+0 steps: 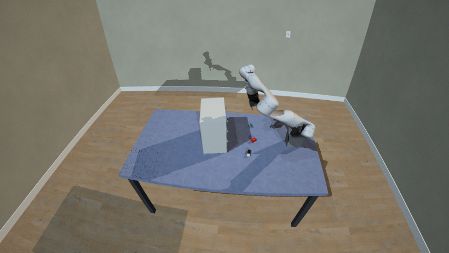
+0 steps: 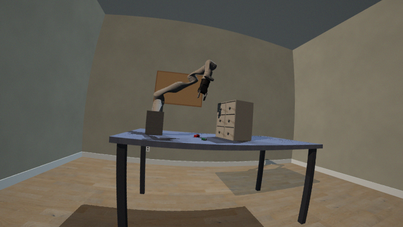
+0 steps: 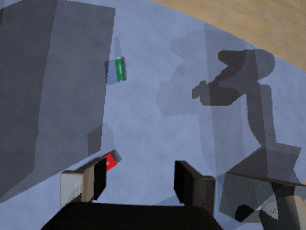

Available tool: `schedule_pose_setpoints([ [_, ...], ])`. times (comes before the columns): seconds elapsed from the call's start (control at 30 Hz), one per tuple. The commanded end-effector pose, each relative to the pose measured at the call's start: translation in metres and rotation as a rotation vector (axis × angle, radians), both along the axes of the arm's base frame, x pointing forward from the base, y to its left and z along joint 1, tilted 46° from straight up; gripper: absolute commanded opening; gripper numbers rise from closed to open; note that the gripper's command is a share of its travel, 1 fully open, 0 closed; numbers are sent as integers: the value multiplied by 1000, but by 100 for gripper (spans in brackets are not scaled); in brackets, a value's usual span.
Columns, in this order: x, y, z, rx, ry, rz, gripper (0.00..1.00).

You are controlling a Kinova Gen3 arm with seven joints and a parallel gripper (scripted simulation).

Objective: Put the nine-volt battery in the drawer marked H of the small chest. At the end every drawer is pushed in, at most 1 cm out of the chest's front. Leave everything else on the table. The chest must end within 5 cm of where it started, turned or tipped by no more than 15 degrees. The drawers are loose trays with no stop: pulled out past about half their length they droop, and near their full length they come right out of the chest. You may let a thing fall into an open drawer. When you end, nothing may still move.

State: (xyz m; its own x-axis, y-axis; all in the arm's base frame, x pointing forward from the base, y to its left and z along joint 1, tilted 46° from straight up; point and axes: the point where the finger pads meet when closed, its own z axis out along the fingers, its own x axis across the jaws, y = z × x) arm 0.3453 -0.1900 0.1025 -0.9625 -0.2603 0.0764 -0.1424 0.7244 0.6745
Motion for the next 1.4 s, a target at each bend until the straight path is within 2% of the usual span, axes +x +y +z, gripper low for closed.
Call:
schedule_pose_setpoints([
  [0.0,-6,-26,-4,17,22,-83,100],
  [0.07,-4,-49,-8,22,10,-151,100],
  [0.23,-6,-88,-11,44,-7,-269,100],
  [0.4,-9,-110,-14,47,-20,-325,100],
  [1.37,-9,-115,-12,46,-27,-337,100],
])
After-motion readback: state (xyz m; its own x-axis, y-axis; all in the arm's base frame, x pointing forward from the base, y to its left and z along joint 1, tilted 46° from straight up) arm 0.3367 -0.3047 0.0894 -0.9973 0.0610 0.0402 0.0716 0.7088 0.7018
